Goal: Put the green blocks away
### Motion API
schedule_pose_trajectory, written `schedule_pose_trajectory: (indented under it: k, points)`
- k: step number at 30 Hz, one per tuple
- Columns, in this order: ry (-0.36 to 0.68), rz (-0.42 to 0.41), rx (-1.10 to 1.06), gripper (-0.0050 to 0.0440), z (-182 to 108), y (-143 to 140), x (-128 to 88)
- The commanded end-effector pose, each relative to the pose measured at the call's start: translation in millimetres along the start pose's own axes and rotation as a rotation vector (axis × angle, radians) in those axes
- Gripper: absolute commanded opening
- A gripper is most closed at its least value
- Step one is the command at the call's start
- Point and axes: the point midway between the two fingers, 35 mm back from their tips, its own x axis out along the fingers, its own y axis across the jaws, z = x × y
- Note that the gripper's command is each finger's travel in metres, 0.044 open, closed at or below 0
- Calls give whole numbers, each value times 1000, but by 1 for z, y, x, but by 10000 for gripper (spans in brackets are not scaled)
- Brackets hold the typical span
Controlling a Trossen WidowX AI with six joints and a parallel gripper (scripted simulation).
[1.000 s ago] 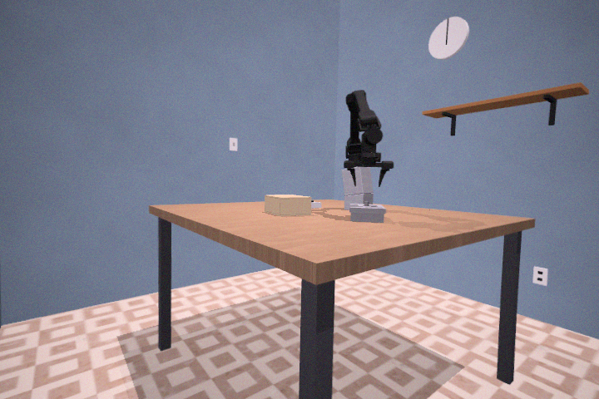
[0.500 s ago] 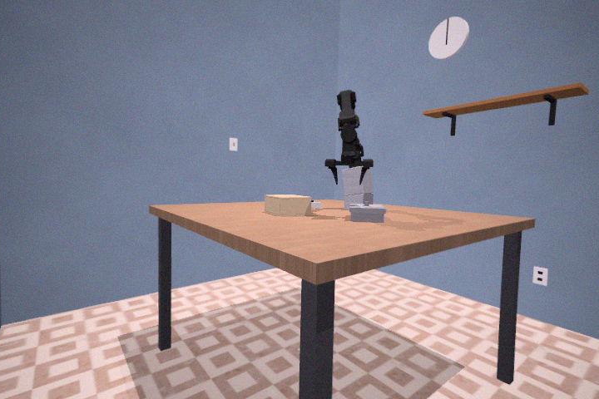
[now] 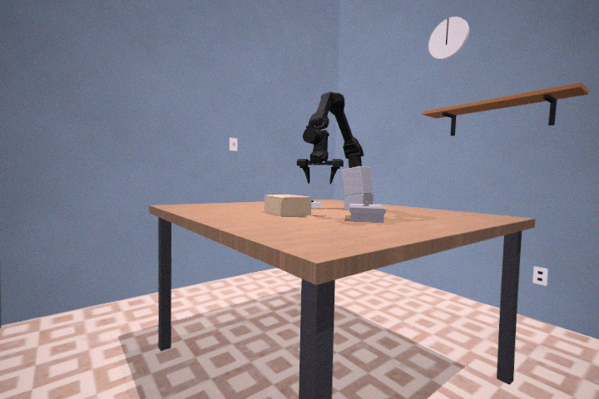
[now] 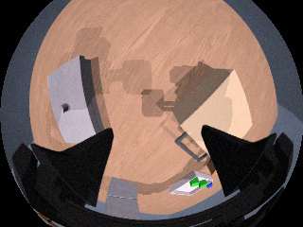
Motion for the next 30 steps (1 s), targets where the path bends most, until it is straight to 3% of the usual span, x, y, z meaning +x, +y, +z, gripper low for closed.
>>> schedule_pose_trajectory:
  k: [1,5,7,9,16,24,30]
  points:
    - [6,-1,35,440,-13,-30,0]
    - [6,-1,35,440,-31,-66,0]
    - [6,-1,35,440,-31,-66,0]
    - [6,-1,35,440,-39,-84,0]
    - [6,-1,66,440,-80,-141,0]
    - [6,-1,98,440,-112,-172,-1]
    - [6,-2,129,440,-160,-209,-1]
